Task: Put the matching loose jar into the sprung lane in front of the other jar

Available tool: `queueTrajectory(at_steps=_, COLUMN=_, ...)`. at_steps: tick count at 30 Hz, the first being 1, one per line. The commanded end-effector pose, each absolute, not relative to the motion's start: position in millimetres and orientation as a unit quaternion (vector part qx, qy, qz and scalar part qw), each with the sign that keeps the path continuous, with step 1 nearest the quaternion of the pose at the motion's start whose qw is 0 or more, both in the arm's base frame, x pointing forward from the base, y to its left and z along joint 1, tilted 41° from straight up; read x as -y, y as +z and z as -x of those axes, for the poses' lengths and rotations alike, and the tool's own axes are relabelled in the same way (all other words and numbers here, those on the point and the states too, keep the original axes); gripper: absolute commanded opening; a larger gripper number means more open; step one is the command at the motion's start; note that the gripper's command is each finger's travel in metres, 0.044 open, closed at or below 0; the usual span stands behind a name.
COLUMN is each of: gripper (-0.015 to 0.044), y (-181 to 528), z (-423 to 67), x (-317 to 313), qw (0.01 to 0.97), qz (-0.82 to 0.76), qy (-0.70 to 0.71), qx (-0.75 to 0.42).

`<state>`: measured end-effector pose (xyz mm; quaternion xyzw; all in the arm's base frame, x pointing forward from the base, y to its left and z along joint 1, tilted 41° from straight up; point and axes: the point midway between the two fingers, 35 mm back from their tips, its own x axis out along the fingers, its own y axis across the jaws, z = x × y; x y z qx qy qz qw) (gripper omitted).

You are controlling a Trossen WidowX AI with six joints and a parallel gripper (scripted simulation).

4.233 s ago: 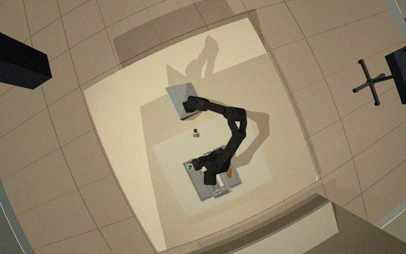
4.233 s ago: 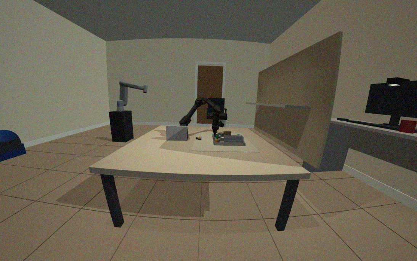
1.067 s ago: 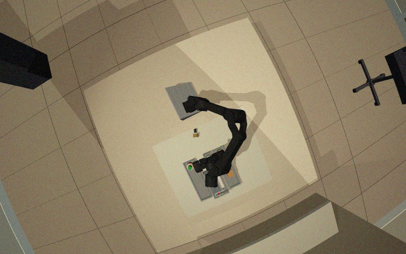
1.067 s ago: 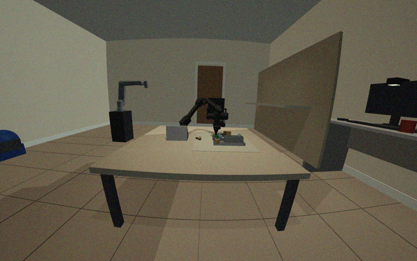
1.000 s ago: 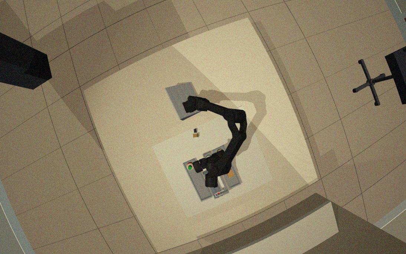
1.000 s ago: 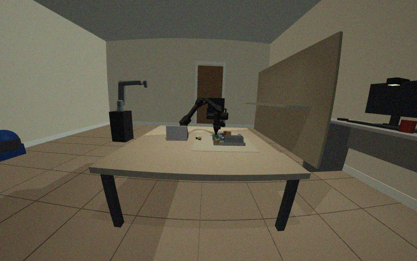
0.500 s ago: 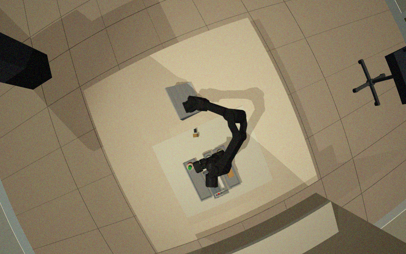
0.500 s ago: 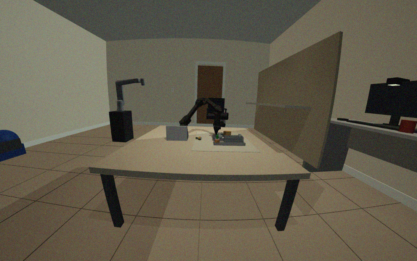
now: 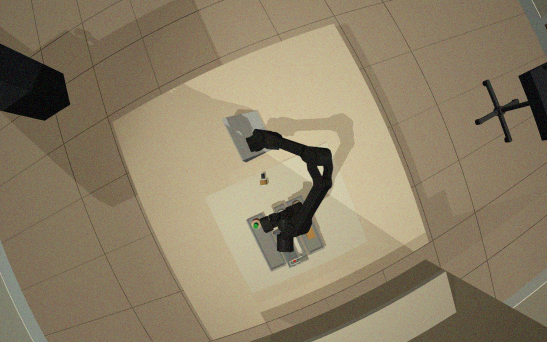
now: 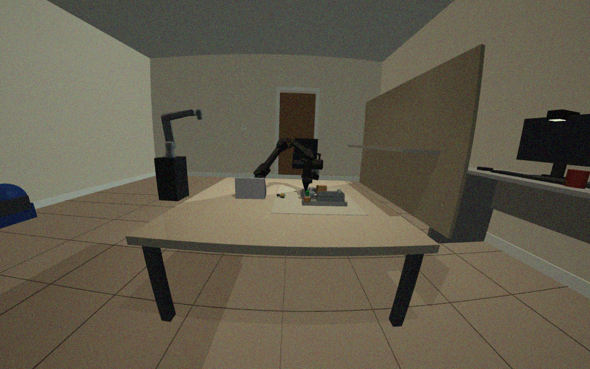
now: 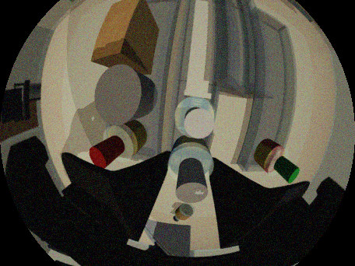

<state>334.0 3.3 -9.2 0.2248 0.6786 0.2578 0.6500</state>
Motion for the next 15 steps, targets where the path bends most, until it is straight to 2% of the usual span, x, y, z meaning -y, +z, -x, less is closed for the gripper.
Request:
queueTrajectory(at_steps=1, gripper=0.0000, y=-10.4, z=-338.5, x=-6.8, qw=0.656, qz=-0.224, qy=0.262, qx=-0.671)
queueTrajectory(at_steps=15, gripper=0.0000, y=-13.0, z=-337.9, x=-9.6, qw=0.656, qz=-0.224, qy=0.262, qx=-0.671)
